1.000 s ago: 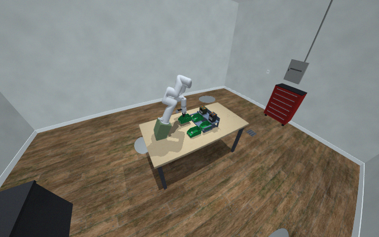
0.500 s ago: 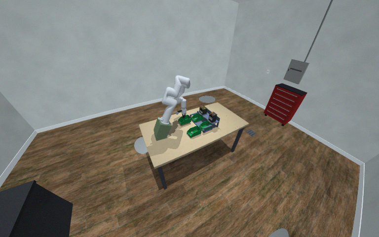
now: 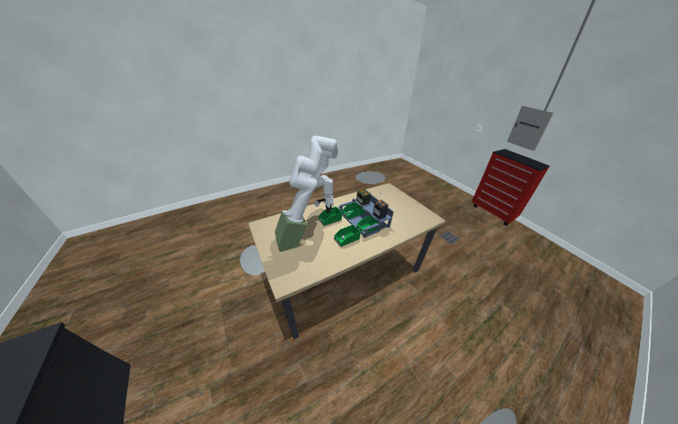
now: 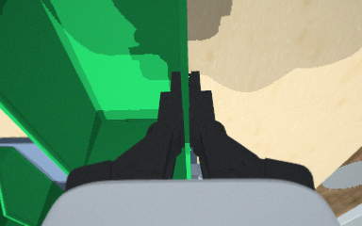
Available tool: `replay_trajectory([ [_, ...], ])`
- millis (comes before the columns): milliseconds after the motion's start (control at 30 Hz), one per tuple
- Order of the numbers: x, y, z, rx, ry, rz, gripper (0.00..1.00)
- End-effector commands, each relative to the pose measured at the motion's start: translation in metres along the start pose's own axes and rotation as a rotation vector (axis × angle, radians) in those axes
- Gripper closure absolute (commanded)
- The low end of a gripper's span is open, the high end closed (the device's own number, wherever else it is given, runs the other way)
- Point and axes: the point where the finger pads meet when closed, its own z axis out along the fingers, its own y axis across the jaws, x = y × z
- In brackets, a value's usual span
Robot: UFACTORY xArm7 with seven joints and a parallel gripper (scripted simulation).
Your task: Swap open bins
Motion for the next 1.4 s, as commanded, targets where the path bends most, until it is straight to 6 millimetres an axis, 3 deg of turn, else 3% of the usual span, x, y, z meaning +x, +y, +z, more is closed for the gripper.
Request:
replay_trajectory([
  [0,-0.0004,0.0006,0.0003,-0.002,-0.003,0.000,1.00],
  [1367,-0.0003,0.0003,0.0078,-0.002,-0.003,0.000,1.00],
])
